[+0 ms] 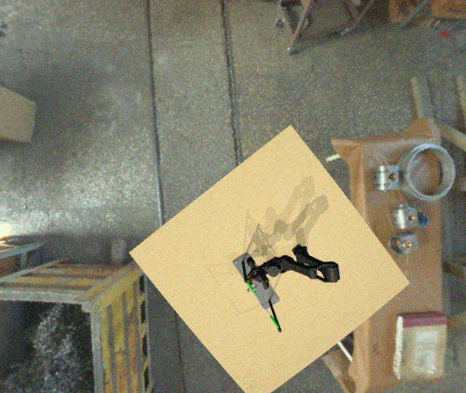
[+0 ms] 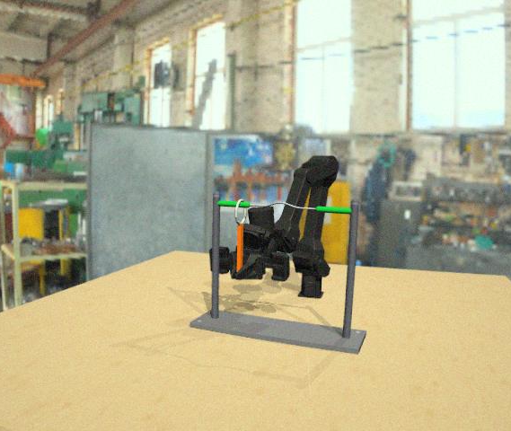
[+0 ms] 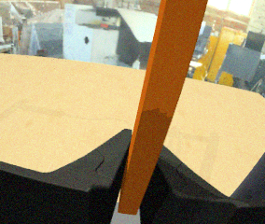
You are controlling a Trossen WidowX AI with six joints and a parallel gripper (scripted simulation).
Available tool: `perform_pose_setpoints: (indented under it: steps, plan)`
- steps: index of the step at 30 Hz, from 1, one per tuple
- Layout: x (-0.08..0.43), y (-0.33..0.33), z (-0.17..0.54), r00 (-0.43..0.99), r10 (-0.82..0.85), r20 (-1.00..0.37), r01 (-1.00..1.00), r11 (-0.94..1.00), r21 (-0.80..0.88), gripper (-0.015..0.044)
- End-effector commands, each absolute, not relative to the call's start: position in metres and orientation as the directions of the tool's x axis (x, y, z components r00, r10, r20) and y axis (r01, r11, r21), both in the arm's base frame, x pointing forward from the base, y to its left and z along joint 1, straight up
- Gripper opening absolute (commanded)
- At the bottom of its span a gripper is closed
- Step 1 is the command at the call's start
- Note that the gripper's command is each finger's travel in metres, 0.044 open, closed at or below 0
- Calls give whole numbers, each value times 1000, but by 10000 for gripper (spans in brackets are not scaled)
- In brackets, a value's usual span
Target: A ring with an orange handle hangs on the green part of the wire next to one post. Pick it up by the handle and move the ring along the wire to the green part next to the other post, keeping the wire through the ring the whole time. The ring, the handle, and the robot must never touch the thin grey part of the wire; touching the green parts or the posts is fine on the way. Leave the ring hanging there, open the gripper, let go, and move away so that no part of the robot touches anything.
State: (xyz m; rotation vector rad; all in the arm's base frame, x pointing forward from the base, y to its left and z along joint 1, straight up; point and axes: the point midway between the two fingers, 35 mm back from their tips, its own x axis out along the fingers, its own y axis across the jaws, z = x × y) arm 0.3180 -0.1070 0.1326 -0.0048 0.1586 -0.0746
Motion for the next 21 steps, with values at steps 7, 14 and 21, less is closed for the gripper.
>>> perform_pose_setpoints:
  steps: [7, 14, 21]
  plan:
    - [318, -106, 140, 984, -79, -157, 78, 997, -12, -150]
    - [318, -105, 149, 984, -84, -155, 83, 996, -12, -150]
    - [318, -105, 149, 984, -84, -155, 83, 996, -12, -150]
